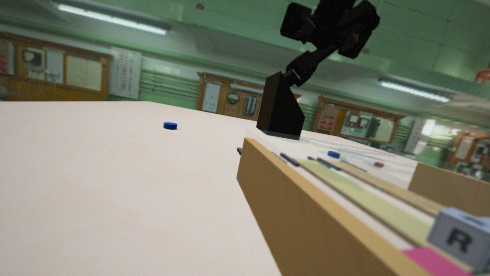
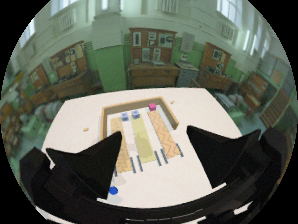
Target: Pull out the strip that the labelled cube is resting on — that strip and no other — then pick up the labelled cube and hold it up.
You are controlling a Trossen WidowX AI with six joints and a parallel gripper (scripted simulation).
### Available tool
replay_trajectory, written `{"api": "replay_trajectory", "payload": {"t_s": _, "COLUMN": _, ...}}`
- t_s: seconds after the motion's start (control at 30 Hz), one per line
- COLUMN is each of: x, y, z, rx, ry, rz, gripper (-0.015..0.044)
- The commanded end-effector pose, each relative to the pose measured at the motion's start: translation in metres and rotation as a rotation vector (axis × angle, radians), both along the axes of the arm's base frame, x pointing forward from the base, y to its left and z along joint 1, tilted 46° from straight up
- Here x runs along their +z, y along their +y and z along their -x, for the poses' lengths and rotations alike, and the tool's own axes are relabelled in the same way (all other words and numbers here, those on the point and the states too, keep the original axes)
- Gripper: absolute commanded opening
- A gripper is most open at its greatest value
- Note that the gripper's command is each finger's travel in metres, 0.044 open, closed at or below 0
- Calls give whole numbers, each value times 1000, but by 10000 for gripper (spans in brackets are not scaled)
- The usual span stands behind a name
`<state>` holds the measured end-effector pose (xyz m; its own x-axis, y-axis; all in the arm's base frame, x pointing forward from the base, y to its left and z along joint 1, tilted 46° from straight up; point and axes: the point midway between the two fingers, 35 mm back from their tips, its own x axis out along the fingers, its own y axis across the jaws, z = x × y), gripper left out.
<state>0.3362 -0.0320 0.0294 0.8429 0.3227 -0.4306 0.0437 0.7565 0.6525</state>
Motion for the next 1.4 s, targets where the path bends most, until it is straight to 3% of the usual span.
{"api": "replay_trajectory", "payload": {"t_s": 0.0, "x": -16, "y": 31, "z": 15, "rx": 122, "ry": 29, "rz": -87, "gripper": 400}}
{"api": "replay_trajectory", "payload": {"t_s": 0.57, "x": -17, "y": 33, "z": 17, "rx": 130, "ry": 31, "rz": -92, "gripper": 400}}
{"api": "replay_trajectory", "payload": {"t_s": 1.07, "x": -86, "y": 63, "z": -49, "rx": 504, "ry": 381, "rz": -2, "gripper": 6}}
{"api": "replay_trajectory", "payload": {"t_s": 1.37, "x": -104, "y": 97, "z": -59, "rx": 802, "ry": 579, "rz": -6, "gripper": 0}}
